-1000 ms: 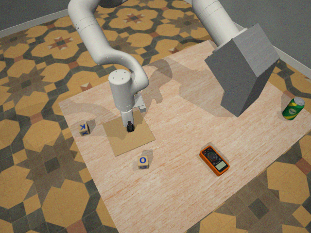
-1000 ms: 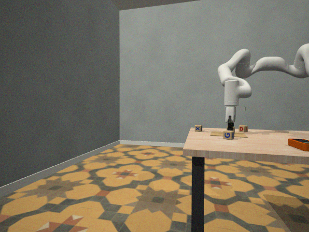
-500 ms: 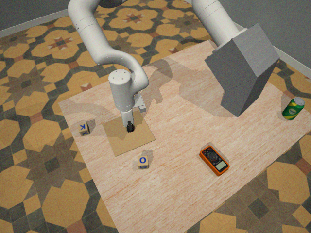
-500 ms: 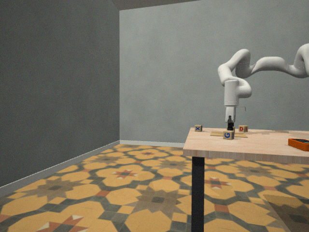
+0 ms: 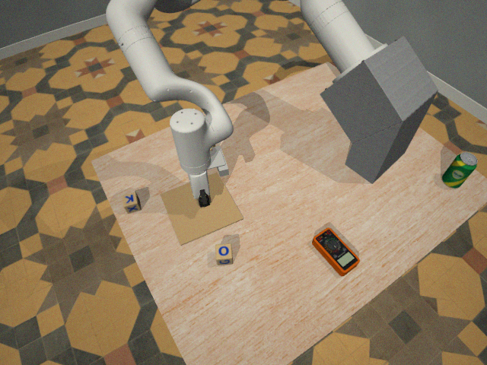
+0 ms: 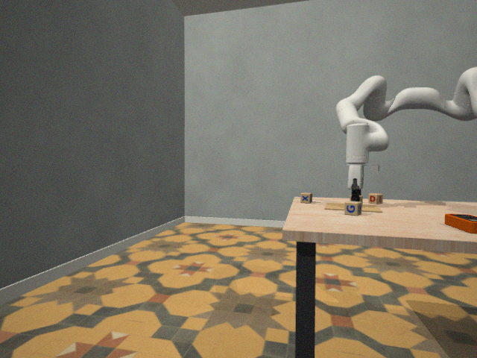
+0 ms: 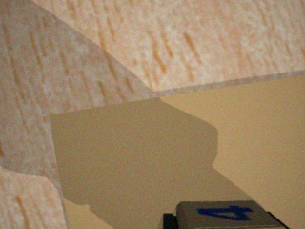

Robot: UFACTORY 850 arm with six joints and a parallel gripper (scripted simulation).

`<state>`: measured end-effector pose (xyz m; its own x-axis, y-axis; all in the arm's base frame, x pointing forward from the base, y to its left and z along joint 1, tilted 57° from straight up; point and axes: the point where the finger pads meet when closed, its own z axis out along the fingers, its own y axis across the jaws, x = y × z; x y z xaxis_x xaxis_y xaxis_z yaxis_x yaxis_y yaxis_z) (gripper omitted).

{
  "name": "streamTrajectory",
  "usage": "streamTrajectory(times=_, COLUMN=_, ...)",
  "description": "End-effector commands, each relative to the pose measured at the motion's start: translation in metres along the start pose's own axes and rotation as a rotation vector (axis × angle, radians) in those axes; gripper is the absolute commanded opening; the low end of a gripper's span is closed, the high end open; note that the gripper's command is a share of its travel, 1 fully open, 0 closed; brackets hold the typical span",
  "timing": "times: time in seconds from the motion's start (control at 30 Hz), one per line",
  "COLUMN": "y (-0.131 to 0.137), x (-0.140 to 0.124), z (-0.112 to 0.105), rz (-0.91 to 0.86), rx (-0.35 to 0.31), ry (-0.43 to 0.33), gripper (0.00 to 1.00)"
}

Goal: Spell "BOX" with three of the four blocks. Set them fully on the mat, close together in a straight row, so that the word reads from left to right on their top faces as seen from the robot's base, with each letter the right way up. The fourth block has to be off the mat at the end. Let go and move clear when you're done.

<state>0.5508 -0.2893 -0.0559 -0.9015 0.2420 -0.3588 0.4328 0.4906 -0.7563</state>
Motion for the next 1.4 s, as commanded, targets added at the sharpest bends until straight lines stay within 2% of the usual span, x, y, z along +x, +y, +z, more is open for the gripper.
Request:
streamTrajectory(times=0.0, y=0.000, x=-0.001, z=-0.001, rz=0.000, rx=0.000, ry=-0.001, gripper=0.44)
streamTrajectory(times=0.2, y=0.000, x=-0.001, z=-0.012, rz=0.000, rx=0.000, ry=-0.001, gripper=0.44)
streamTrajectory(times=0.57, y=0.000, x=0.000, z=-0.086, rz=0.000, rx=0.000, ry=-0.001, gripper=0.44)
streamTrajectory(times=0.8, y=0.000, x=0.000, z=-0.100, rz=0.000, rx=0.000, ry=-0.001, gripper=0.44)
streamTrajectory(times=1.2, y=-0.006, x=-0.004, z=-0.100, rz=-0.013, rx=-0.001, ry=-0.001, gripper=0.44)
streamTrajectory(times=1.3, y=-0.057, x=-0.031, z=-0.099, rz=-0.111, rx=-0.005, ry=0.001, gripper=0.44)
streamTrajectory(times=1.37, y=-0.067, x=-0.035, z=-0.099, rz=-0.128, rx=-0.005, ry=0.001, gripper=0.44)
